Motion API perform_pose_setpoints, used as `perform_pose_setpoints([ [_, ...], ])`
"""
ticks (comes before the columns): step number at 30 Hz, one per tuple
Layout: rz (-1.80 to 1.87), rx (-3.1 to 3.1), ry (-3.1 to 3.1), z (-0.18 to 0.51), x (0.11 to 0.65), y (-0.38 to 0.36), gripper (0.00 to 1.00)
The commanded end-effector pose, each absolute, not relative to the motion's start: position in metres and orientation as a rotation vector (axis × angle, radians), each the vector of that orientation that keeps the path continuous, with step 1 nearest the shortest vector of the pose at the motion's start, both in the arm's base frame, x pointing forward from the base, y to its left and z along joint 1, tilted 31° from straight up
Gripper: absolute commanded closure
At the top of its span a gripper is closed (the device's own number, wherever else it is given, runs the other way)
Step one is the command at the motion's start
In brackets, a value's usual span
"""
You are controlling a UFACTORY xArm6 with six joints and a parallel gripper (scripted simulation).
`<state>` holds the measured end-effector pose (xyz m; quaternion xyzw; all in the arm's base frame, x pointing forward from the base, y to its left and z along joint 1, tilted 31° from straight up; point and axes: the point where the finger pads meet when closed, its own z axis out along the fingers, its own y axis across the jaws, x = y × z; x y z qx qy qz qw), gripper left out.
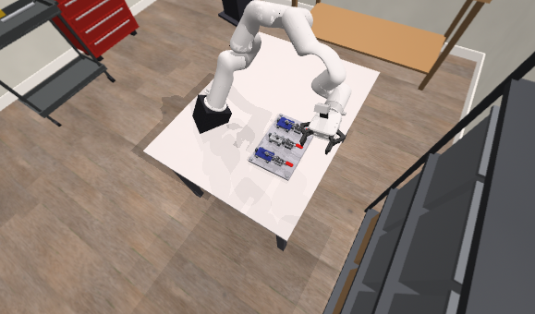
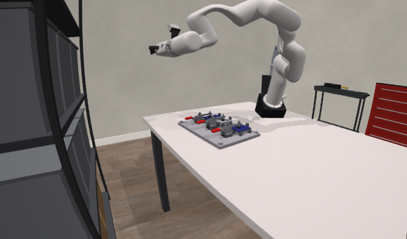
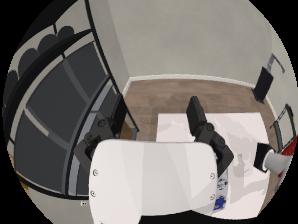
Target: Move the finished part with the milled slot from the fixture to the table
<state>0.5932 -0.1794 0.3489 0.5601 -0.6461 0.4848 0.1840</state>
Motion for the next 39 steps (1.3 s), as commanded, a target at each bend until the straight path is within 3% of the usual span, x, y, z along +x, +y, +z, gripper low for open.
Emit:
perform_pose_setpoints([
  [1,1.371,1.576,-1.825,0.351,0.593,-0.180,0.00],
  [20,1.357,1.576,-1.828,0.349,0.591,-0.183,0.00],
  [39,0.877,1.578,-1.946,0.280,0.498,-0.253,0.00],
])
